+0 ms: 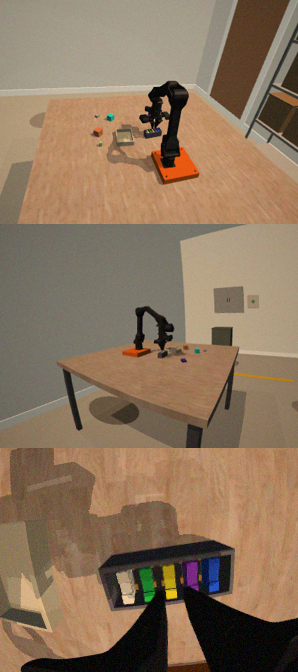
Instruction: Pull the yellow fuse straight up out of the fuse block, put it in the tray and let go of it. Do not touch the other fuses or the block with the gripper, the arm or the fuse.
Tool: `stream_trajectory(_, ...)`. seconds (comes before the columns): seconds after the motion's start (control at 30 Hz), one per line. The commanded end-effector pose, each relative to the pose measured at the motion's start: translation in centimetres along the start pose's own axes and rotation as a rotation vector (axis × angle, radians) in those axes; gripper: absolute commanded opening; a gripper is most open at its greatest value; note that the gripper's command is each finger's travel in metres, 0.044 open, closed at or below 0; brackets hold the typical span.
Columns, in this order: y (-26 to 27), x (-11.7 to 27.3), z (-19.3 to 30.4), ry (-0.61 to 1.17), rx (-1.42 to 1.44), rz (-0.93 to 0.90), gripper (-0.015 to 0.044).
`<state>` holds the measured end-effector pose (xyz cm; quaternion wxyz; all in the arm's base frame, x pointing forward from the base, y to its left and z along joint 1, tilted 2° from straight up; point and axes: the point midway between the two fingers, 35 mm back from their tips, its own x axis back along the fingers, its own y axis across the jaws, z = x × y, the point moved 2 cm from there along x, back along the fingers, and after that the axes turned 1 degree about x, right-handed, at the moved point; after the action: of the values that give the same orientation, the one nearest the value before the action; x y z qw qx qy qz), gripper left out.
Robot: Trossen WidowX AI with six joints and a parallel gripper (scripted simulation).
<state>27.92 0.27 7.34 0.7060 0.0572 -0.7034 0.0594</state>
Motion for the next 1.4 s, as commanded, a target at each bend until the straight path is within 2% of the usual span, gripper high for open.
stream_trajectory(0.0, 0.0, -0.5, 0.0, 0.001, 0.003, 0.006, 0.0066)
stream_trajectory(1.3, 0.0, -2.3, 0.0, 0.001, 0.003, 0.006, 0.0066)
stream_trajectory(1.37, 0.1, -2.2, 0.0, 0.002, 0.003, 0.0, 0.0053)
